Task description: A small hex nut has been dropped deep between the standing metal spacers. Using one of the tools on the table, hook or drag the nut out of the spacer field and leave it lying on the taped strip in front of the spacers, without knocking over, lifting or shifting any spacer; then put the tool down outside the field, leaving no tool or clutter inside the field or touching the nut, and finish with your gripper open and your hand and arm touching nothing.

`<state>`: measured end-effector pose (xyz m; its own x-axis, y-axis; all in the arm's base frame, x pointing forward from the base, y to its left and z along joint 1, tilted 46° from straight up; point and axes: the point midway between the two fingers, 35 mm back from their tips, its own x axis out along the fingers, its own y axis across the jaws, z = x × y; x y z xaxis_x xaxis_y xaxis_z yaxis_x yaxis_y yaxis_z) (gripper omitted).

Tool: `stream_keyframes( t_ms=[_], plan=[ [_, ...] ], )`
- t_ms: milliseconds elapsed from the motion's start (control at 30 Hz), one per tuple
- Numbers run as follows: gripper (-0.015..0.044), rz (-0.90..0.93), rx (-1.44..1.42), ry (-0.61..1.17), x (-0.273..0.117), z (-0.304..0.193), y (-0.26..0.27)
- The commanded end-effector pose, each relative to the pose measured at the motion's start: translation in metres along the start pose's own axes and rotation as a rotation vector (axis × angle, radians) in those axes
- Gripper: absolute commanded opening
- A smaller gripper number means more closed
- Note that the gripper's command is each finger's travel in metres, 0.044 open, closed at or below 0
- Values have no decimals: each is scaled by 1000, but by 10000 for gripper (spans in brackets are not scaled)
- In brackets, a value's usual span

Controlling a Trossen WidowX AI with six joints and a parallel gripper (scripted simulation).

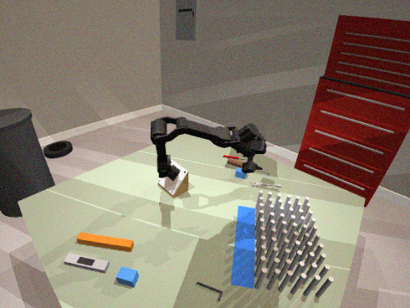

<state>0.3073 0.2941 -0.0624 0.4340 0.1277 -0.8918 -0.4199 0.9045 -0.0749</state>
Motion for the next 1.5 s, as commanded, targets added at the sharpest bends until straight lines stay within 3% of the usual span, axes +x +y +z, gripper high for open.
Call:
stream_keyframes(
  t_ms=[0, 267, 467, 767, 933, 1433, 1467],
  plan=[
    [440, -30, -1, 124, 17, -43, 55],
    [440, -202, -29, 286, 31, -156, 142],
    [440, -370, -66, 292, 32, -241, 169],
    [440, -375, -67, 291, 33, -245, 169],
    [440, -375, -67, 291, 65, -280, 140],
    [440, -377, -72, 293, 69, -281, 140],
    [414, -377, -72, 293, 69, -281, 140]
  ],
)
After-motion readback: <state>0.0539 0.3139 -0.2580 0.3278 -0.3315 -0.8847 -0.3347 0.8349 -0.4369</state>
